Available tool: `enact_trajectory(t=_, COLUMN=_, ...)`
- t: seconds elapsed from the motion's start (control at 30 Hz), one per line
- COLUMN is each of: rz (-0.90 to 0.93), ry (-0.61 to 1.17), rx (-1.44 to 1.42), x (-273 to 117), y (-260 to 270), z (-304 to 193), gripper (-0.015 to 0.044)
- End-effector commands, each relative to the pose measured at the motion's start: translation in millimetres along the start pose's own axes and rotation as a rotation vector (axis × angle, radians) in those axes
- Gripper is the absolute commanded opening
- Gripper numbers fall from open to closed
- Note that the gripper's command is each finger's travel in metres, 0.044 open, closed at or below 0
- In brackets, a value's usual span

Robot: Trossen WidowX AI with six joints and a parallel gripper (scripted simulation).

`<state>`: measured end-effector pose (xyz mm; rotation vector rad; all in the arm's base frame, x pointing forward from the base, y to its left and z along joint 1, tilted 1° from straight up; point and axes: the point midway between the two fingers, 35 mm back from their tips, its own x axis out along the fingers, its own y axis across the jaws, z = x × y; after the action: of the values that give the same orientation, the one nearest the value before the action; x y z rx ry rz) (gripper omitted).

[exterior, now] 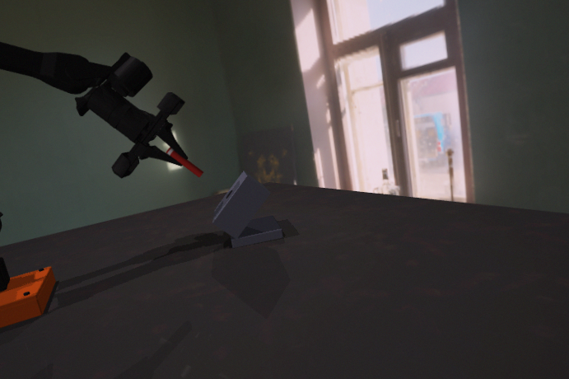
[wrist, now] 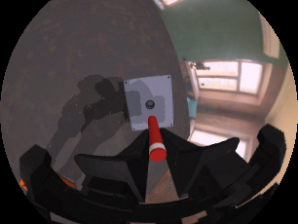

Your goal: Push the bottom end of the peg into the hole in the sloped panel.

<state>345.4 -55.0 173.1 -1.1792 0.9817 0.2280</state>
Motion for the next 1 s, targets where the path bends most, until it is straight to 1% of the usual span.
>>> enact_trajectory(t=0.0, rz=0.003, ry=0.001, rx=-0.015, x=10.4, y=2.3, z=1.8, gripper=0.0)
enact_trajectory(t=0.5, rz=-0.026, ry=-0.013, rx=-0.044, x=36.0, y=1.8, z=8.2, gripper=0.0)
enact_trajectory(t=0.97, rz=-0.028, ry=-0.014, rx=-0.031, x=42.8, y=1.4, z=8.6, gripper=0.0)
